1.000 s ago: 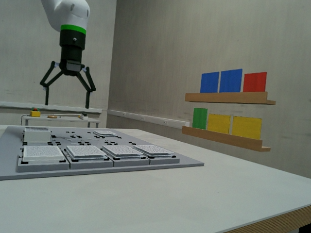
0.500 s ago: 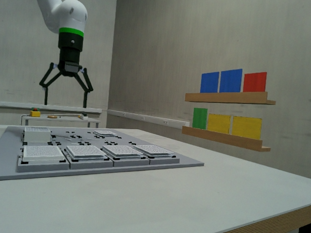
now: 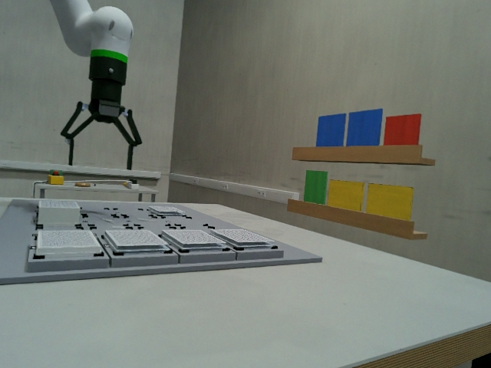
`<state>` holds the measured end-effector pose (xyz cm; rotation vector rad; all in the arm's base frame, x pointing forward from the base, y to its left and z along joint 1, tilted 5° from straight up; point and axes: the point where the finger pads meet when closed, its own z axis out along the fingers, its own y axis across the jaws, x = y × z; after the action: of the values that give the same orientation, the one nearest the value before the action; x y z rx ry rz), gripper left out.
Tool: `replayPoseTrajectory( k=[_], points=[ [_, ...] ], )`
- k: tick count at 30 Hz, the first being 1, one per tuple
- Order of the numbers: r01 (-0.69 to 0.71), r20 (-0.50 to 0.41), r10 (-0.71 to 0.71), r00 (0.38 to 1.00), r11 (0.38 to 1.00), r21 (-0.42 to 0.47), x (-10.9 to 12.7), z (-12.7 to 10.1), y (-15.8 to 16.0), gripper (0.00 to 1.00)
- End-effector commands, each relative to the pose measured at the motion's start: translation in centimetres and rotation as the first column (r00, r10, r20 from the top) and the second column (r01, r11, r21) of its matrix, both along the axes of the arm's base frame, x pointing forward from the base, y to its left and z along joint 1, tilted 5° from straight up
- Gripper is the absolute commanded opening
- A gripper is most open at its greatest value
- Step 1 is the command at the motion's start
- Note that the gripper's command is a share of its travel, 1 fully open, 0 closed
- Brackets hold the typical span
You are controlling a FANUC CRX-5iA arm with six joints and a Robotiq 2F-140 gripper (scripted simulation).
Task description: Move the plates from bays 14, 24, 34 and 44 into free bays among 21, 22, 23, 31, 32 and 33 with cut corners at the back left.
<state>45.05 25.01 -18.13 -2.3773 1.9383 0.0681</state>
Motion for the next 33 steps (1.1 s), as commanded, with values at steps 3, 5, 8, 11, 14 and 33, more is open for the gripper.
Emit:
replayPoseTrajectory(
  k=[3,5,8,11,14,33],
  points=[
    [0.001,0.002,-0.001,1.0,1.0,-0.001,-0.3,0.2,2.0,1.0],
    [0.001,0.002,-0.001,1.0,1.0,0.0,-0.5,0.3,2.8,1.0],
    [0.001,0.002,-0.001,1.0,1.0,0.0,-0.7,0.4,4.0,1.0],
    [0.001,0.002,-0.001,1.0,1.0,0.0,-1.0,0.5,5.2,1.0],
    [0.001,0.002,-0.001,1.0,1.0,0.0,-1.2,0.6,6.3,1.0],
    [0.001,0.002,-0.001,1.0,1.0,0.0,-1.3,0.6,6.7,1.0]
  ],
)
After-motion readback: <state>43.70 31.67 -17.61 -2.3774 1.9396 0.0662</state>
